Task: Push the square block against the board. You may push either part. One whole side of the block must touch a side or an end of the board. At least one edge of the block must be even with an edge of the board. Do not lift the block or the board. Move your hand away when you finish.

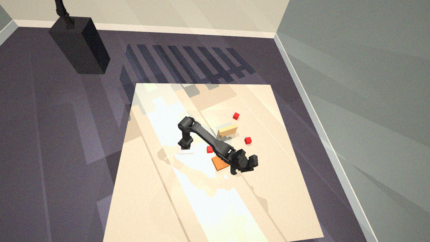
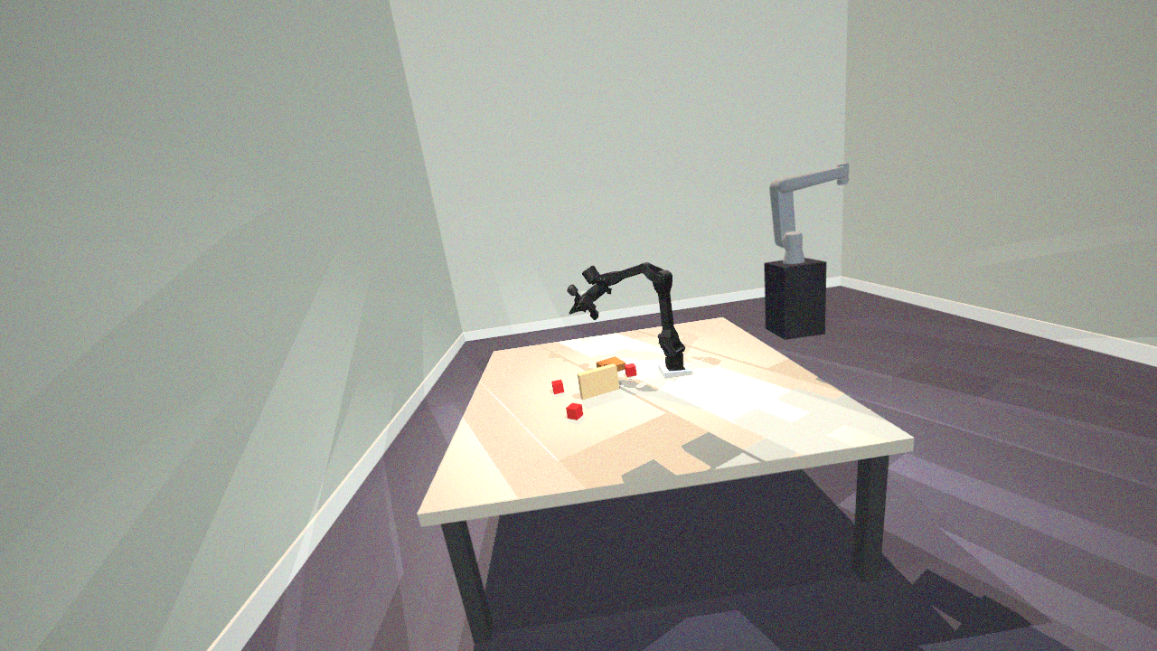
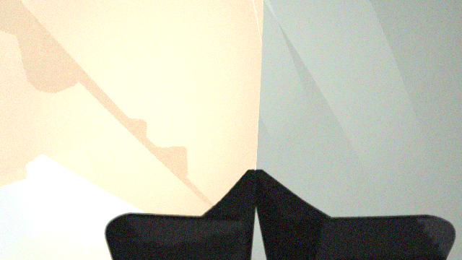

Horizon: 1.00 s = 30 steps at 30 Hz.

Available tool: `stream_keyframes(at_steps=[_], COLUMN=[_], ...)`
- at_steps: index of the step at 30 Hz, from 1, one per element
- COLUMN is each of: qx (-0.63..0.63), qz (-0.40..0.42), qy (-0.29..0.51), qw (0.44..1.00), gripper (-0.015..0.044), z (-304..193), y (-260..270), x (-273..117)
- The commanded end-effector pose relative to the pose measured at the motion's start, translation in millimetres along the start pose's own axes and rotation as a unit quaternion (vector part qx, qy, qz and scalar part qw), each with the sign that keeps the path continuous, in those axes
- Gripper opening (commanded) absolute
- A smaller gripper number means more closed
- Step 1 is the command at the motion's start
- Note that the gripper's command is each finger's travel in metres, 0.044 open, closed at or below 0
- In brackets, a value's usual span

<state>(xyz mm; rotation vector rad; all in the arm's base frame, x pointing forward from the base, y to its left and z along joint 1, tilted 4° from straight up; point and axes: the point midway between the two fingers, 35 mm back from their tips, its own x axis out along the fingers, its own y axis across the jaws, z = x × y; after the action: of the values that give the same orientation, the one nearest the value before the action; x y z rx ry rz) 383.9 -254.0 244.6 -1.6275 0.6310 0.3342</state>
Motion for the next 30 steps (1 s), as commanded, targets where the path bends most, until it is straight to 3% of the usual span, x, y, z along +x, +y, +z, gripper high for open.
stream_keyframes(at_steps=[1, 15, 30], qx=[0.004, -0.013, -0.13], qz=[0.042, 0.222, 0.417], qy=[-0.043, -0.167, -0.186], qw=[0.998, 0.961, 0.88], gripper=[0.0, 0.0, 0.0], z=[48.1, 225.7, 375.5], y=[3.1, 30.4, 93.5], x=[16.1, 22.4, -53.5])
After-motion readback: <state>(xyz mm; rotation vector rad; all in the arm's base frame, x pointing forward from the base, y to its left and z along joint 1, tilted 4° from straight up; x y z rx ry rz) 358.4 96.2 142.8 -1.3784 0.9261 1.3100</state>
